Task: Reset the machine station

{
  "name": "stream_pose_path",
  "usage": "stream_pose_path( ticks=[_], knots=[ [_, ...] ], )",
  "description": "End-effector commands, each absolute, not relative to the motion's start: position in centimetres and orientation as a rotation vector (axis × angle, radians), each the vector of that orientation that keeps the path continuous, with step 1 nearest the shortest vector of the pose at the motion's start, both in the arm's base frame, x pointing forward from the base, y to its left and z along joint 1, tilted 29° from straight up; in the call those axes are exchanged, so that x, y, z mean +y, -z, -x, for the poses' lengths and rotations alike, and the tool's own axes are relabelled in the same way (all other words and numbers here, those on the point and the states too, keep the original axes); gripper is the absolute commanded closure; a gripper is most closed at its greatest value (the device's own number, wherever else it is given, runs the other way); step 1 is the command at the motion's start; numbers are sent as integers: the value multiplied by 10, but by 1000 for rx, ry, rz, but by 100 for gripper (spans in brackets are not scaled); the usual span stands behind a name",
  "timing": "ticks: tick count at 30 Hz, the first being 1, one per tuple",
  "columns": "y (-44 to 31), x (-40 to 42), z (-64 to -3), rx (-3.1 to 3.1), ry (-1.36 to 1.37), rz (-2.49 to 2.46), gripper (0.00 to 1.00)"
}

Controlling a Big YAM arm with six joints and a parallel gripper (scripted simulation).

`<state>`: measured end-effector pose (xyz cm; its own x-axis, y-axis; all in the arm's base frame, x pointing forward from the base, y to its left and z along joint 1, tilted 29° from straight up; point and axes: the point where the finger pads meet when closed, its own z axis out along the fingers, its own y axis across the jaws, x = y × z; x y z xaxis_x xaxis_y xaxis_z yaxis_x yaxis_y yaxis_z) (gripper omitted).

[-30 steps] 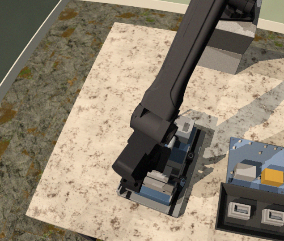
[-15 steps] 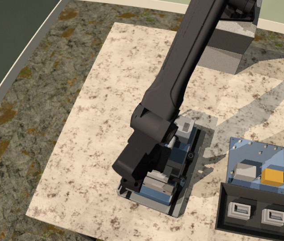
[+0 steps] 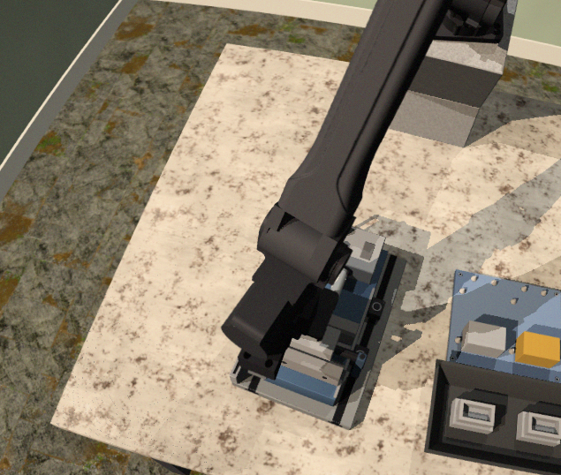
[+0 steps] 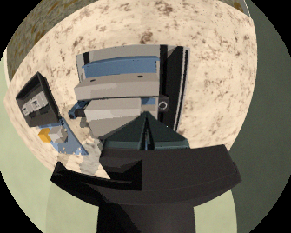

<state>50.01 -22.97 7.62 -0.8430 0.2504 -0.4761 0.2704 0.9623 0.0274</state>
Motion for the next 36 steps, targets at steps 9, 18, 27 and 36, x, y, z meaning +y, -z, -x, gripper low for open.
stream_pose_path(
  ticks=[9, 18, 27, 36],
  knots=[
    [-92, -211, -509, 2587, 41, -336, 100],
    [-92, -211, -509, 2587, 41, -336, 100],
    [-94, -218, -509, 2587, 46, -323, 100],
    [-90, -238, -508, 2595, 50, -331, 100]
  ],
)
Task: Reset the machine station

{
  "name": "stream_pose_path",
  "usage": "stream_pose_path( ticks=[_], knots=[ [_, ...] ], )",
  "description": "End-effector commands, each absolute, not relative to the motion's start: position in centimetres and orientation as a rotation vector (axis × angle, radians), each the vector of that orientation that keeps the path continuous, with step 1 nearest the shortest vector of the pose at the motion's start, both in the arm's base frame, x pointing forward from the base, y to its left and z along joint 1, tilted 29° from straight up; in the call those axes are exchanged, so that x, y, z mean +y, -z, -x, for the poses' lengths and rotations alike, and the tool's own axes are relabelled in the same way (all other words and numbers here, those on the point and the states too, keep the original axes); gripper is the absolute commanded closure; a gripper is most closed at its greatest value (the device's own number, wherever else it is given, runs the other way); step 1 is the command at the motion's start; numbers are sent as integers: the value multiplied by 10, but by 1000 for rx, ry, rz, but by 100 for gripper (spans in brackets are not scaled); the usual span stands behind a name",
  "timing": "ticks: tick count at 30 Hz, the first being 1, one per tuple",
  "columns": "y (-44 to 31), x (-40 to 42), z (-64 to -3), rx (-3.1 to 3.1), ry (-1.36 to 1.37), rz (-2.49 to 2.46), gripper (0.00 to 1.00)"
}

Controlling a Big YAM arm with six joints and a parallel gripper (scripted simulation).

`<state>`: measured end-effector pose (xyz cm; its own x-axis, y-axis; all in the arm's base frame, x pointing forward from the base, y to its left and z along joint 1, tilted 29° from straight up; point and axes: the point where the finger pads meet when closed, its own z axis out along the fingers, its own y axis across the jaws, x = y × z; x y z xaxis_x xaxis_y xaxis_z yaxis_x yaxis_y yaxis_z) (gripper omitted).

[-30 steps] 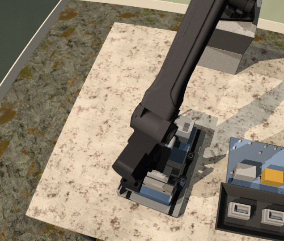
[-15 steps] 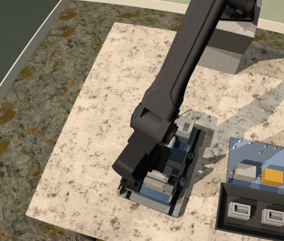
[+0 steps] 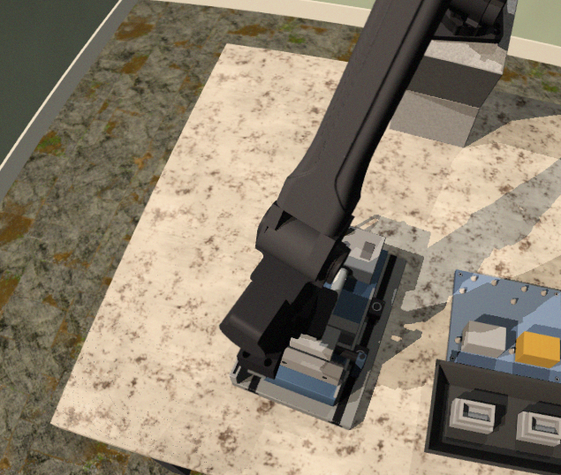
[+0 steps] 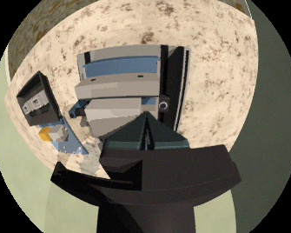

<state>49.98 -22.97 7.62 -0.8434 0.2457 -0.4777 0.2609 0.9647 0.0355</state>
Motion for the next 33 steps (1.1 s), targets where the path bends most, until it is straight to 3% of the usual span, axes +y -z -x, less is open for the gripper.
stream_pose_path(
  ticks=[1, 33],
  knots=[
    [-89, -240, -507, 2597, 50, -333, 100],
    [-117, -244, -493, 2586, 58, -327, 100]
  ],
)
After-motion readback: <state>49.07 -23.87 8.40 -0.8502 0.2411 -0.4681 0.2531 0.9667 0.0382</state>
